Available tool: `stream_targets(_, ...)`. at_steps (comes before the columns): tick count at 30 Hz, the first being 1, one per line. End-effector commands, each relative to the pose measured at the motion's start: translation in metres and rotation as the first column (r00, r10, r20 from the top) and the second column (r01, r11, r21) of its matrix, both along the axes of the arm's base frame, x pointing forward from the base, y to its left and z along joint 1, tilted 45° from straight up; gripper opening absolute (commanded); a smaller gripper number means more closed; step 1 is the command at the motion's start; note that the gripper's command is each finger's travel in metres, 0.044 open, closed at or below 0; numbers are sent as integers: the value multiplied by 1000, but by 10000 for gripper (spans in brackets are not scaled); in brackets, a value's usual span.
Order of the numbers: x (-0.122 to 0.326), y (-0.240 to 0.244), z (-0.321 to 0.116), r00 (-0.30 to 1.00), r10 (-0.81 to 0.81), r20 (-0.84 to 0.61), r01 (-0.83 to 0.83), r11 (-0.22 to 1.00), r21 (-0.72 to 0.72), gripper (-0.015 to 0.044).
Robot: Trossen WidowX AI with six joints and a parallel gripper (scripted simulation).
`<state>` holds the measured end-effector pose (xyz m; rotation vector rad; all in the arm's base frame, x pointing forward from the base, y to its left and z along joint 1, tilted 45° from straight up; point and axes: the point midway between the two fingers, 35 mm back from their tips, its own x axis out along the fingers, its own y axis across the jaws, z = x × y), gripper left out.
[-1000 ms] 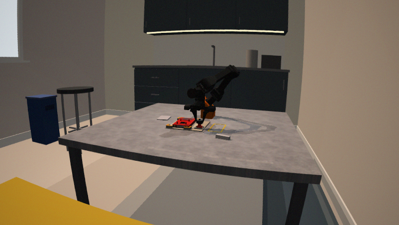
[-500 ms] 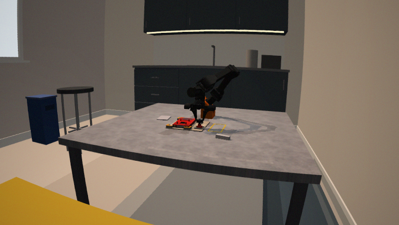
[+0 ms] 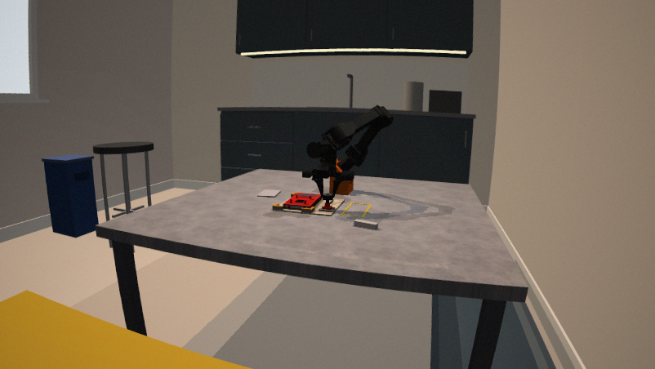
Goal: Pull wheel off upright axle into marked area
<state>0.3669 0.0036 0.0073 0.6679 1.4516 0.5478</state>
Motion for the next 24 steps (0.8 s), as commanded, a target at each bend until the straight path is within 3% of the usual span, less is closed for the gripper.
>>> stream_targets(1, 1, -4, 3, 1000, -3, 7, 3, 1000, -5, 0)
stream_targets(24, 0, -10, 9, 1000, -6, 7, 6, 1000, -4, 0)
